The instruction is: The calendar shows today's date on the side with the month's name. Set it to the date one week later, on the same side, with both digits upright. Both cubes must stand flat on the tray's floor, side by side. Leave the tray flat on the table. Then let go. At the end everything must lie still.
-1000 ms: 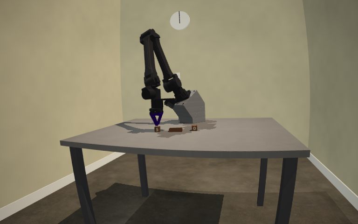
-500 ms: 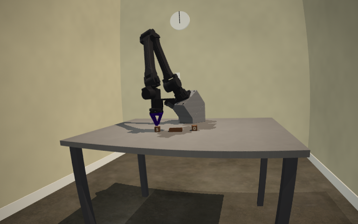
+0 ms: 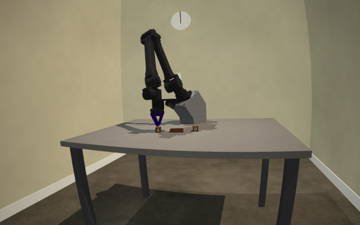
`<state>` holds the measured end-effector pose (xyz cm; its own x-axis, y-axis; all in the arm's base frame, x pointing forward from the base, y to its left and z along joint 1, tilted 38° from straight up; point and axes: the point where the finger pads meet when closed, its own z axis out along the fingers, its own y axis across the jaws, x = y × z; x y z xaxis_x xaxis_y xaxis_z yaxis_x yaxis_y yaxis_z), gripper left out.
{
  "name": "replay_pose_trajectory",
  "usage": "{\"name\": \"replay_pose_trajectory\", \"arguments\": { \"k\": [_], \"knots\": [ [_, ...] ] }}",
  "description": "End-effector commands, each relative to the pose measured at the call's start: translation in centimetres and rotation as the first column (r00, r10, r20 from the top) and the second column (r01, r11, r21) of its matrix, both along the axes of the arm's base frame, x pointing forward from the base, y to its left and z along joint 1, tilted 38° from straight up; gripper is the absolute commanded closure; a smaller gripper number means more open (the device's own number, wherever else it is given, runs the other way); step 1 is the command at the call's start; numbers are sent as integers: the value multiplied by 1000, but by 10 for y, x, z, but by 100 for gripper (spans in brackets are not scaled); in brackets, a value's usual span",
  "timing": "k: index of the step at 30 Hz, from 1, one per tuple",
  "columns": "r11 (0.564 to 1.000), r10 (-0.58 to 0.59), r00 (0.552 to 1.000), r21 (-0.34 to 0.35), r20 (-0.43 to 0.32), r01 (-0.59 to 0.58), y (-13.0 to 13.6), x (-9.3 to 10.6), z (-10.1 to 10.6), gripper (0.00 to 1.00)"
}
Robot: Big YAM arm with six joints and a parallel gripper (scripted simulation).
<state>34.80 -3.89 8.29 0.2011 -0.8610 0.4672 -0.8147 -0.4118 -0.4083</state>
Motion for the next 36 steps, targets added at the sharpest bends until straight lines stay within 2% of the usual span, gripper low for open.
{"name": "replay_pose_trajectory", "arguments": {
  "k": [1,36],
  "knots": [
    [1000,4,1000,-1,20,-4,-1,11,13,54],
    [1000,6,1000,-2,26,-6,-1,15,10,54]
  ]
}}
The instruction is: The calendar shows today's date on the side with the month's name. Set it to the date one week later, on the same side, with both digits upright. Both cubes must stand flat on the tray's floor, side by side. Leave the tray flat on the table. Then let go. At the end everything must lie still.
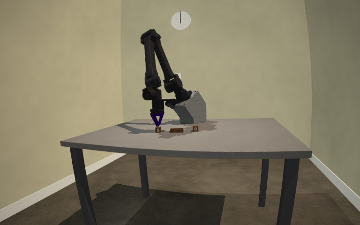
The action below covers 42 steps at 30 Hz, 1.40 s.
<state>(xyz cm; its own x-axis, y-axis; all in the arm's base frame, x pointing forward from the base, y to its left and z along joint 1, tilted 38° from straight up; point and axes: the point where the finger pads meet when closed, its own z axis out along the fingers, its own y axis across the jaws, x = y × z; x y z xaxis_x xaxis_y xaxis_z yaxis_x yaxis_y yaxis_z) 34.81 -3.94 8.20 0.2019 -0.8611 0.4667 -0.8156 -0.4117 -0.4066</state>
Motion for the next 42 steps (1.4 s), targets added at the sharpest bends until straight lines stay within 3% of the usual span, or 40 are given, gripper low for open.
{"name": "replay_pose_trajectory", "arguments": {
  "k": [1,20,42],
  "knots": [
    [1000,2,1000,-2,27,-2,-3,14,10,54],
    [1000,1,1000,-3,12,-1,-11,21,-16,54],
    [1000,8,1000,-2,22,-8,-8,22,-13,54]
  ]
}}
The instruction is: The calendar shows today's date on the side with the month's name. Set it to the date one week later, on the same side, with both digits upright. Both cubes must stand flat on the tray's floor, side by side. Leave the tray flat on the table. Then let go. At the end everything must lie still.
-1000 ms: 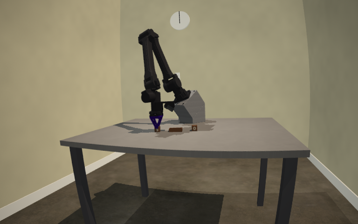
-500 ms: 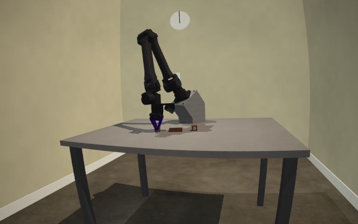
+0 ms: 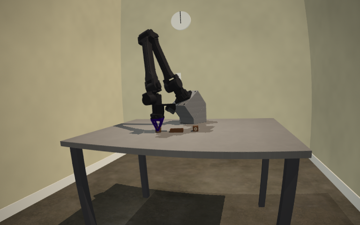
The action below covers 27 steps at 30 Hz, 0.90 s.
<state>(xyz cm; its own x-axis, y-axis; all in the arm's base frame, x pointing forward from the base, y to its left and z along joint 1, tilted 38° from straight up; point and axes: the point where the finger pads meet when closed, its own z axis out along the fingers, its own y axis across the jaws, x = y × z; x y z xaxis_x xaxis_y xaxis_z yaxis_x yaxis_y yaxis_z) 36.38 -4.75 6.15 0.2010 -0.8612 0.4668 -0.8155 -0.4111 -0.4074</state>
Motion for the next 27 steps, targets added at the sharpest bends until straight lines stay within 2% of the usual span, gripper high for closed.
{"name": "replay_pose_trajectory", "arguments": {
  "k": [1,18,19,27],
  "knots": [
    [1000,8,1000,-2,21,-8,0,6,8,54],
    [1000,8,1000,-2,21,-8,0,6,8,54],
    [1000,8,1000,-2,21,-8,0,6,8,74],
    [1000,8,1000,-2,21,-8,0,6,8,74]
  ]
}}
